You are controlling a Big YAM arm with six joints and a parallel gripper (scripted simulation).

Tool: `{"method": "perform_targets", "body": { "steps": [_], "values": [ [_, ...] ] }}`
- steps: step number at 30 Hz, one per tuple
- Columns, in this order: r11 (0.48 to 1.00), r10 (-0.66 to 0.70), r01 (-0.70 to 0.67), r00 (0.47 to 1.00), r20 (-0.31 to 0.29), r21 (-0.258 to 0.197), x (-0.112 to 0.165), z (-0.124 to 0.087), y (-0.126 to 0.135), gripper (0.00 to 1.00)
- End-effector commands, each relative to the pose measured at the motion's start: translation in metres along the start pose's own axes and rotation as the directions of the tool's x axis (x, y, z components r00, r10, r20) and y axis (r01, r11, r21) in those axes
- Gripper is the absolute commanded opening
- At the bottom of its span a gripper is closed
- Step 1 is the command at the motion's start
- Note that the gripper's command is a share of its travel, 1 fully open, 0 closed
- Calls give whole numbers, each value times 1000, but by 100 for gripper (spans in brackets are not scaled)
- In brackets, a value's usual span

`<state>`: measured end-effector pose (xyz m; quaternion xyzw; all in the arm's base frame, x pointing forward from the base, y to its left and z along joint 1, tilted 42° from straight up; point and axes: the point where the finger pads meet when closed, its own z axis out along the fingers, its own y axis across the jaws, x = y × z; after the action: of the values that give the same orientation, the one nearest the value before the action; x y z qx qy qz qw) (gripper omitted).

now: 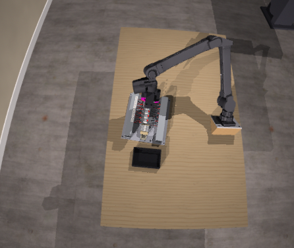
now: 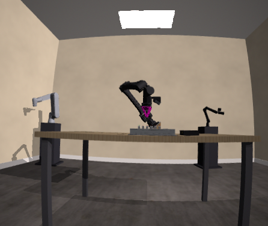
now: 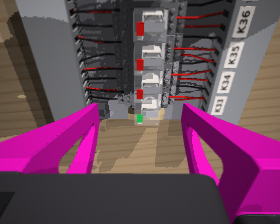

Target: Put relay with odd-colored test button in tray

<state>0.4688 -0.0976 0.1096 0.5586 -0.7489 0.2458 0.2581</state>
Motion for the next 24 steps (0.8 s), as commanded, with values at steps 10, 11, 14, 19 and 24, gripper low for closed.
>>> {"method": "perform_targets", "body": {
  "steps": [10, 11, 14, 19, 24],
  "values": [
    [999, 34, -34, 999, 14, 29, 11, -14, -17, 59],
    [999, 34, -34, 999, 14, 29, 11, -14, -17, 59],
    [999, 34, -34, 999, 14, 29, 11, -14, -17, 59],
    [999, 34, -34, 999, 14, 29, 10, -14, -17, 59],
    [999, 32, -32, 999, 14, 30, 5, -15, -17, 59]
  ]
}}
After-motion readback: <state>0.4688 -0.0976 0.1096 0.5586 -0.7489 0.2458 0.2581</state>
